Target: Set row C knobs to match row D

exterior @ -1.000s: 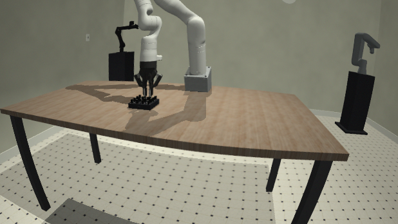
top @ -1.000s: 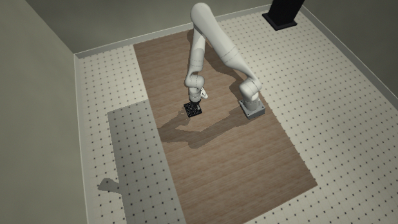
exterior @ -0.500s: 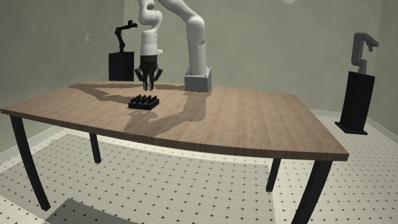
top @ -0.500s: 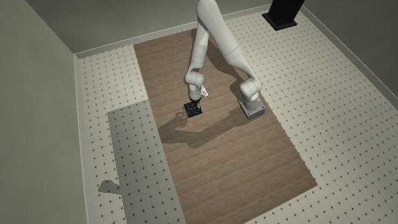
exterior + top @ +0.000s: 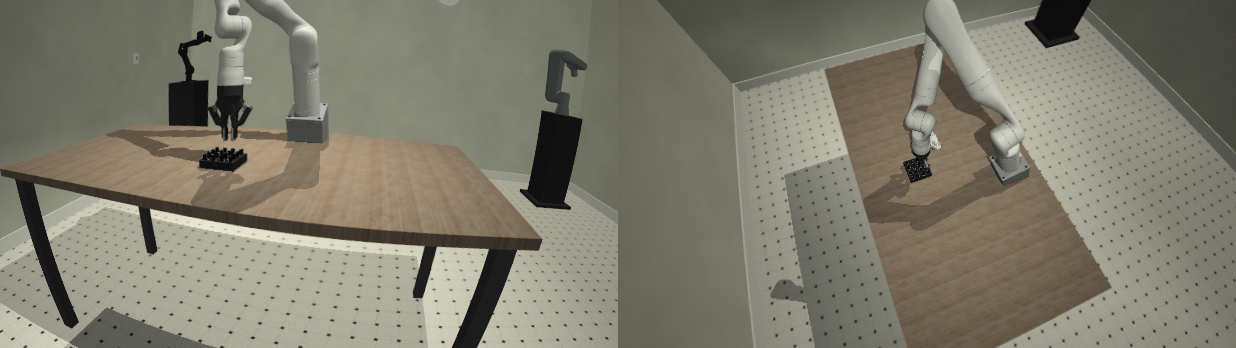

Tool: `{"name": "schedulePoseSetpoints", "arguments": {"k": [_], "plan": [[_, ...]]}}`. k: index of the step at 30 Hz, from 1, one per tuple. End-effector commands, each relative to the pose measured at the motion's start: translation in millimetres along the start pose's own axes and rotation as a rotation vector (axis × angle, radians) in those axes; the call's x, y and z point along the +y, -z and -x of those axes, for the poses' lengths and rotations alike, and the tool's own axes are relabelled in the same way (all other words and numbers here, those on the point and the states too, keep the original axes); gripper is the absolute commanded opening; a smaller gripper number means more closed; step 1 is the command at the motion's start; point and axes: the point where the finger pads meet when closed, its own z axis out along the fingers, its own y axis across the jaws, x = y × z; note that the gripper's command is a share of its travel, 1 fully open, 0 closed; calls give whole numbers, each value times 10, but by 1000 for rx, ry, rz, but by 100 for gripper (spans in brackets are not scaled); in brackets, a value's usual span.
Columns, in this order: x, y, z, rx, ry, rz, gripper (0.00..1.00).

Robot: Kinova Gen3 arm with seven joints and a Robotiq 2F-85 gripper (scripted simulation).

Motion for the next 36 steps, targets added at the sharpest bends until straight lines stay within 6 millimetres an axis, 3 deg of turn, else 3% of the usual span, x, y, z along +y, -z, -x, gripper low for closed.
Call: {"name": "schedulePoseSetpoints", "arguments": {"k": [1,9,21,36], "plan": [[4,13,18,-3,-21,2,19],[21,22,11,0,-89,7,19],[55,46,-27,15,-365,13,19],[62,132,-46,28,-1043,9,19]]}}
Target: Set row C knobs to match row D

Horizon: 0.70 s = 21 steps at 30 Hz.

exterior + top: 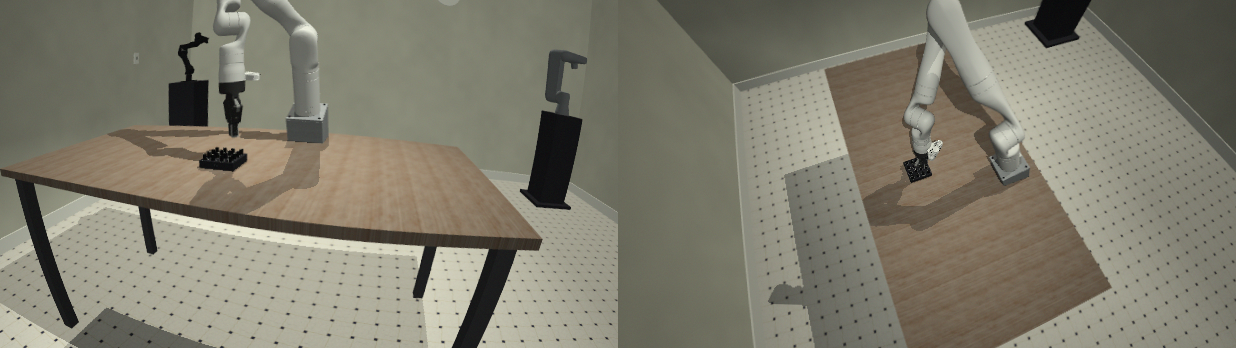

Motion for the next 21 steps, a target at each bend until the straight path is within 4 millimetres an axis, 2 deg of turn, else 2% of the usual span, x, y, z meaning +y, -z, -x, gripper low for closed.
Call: {"name": "schedulePoseSetpoints", "arguments": {"k": [1,2,14,21], "plan": [[9,32,41,-27,-106,-1,19],[9,32,41,-27,-106,-1,19],[31,105,94,-40,-563,18,19],[40,124,116,-44,-654,24,19]]}}
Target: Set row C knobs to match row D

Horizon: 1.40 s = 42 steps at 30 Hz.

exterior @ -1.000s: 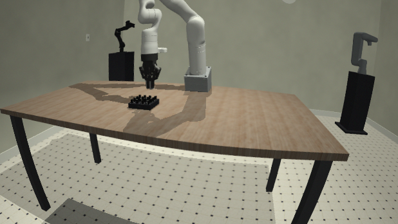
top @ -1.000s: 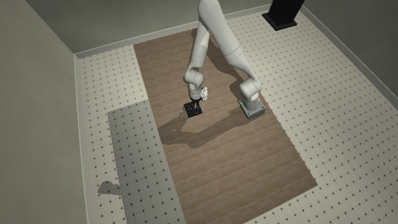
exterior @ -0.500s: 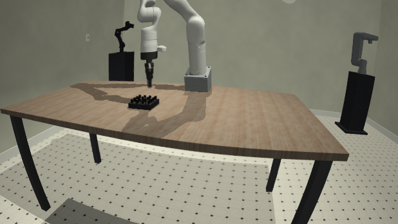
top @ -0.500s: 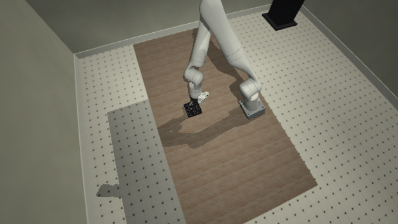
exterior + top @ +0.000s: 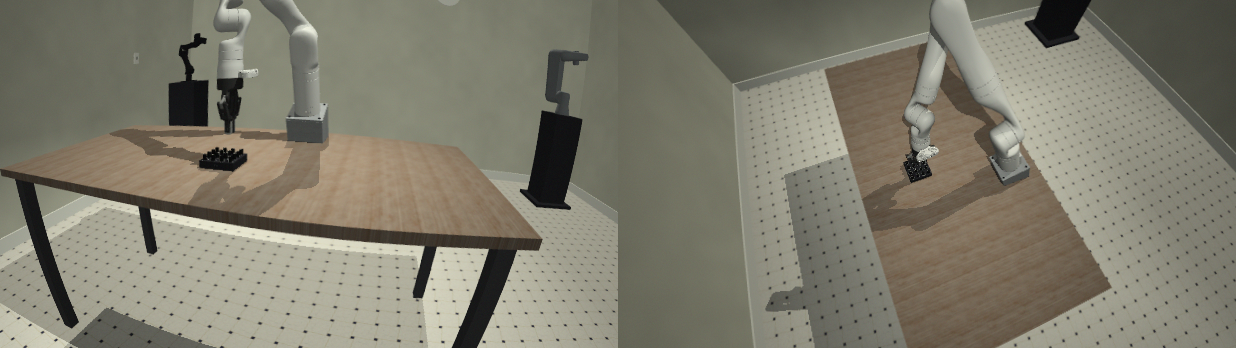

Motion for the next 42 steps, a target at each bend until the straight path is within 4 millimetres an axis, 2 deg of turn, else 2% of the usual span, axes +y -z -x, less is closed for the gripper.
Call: {"name": "schedulePoseSetpoints", "arguments": {"k": [1,8,42], "plan": [[29,17,0,-9,-40,10,19],[40,25,7,-10,-86,13,19],[42,26,8,-10,-87,13,19]]}}
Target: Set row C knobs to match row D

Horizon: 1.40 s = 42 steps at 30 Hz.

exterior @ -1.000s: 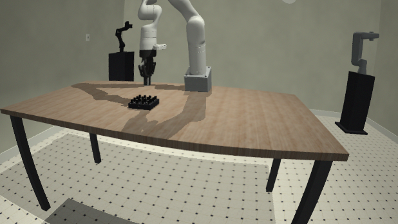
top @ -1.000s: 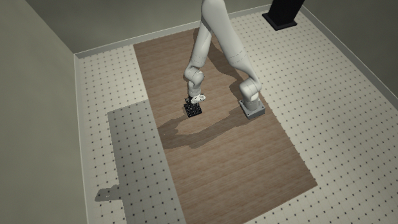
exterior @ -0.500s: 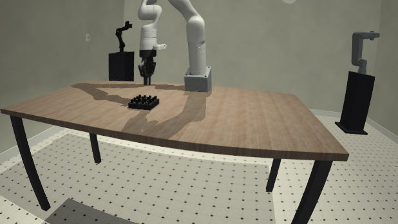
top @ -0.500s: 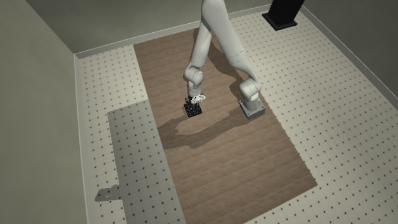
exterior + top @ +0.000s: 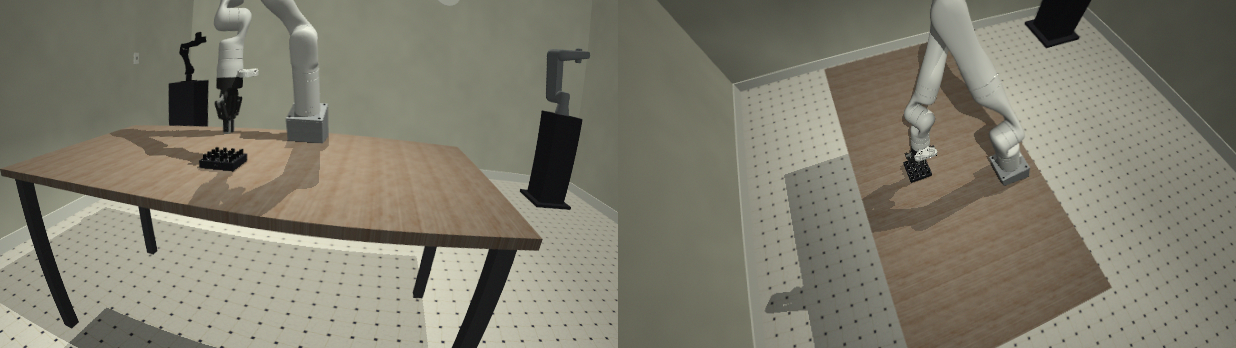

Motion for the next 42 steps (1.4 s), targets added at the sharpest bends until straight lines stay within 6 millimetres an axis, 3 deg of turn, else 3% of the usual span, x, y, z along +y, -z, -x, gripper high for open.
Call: {"name": "schedulePoseSetpoints", "arguments": {"k": [1,24,42], "plan": [[7,2,-14,2,-3,5,19],[-1,-80,-19,2,-3,3,19],[-2,-311,-25,2,-3,3,19]]}}
